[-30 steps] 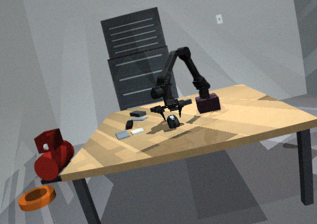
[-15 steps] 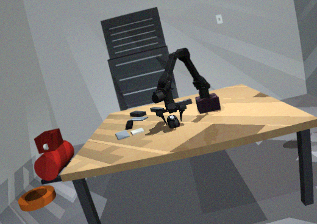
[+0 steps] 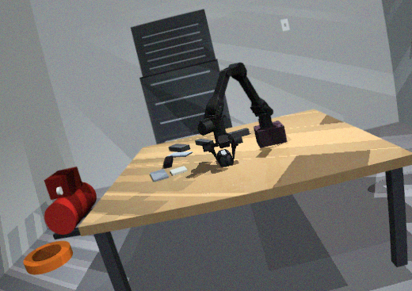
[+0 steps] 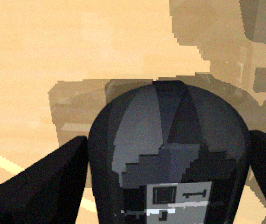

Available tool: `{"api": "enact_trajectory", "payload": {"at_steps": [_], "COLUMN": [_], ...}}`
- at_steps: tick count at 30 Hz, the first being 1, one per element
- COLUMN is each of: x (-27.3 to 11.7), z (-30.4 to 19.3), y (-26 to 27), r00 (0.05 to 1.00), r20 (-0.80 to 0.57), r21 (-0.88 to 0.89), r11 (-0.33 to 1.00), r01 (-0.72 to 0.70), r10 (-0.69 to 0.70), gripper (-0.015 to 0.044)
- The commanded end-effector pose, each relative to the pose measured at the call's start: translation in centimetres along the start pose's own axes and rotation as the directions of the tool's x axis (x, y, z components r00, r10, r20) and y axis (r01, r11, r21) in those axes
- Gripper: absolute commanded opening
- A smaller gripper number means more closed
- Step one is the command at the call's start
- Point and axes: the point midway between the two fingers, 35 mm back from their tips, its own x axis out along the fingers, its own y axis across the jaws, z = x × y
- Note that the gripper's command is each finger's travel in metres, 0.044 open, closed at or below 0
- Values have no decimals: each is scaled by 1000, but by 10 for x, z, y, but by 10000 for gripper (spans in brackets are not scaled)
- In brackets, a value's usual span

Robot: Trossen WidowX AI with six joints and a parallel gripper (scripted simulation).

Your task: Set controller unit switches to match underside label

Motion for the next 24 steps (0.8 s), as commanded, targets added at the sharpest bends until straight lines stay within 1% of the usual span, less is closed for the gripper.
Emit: {"api": "enact_trajectory", "payload": {"at_steps": [1, 24], "x": [0, -9], "z": [0, -3], "y": [0, 0], "r00": [1000, 1000], "r20": [0, -1], "r21": [3, 3], "r11": [1000, 1000], "r01": [1, 1], "r10": [-1, -1], "gripper": [327, 337]}}
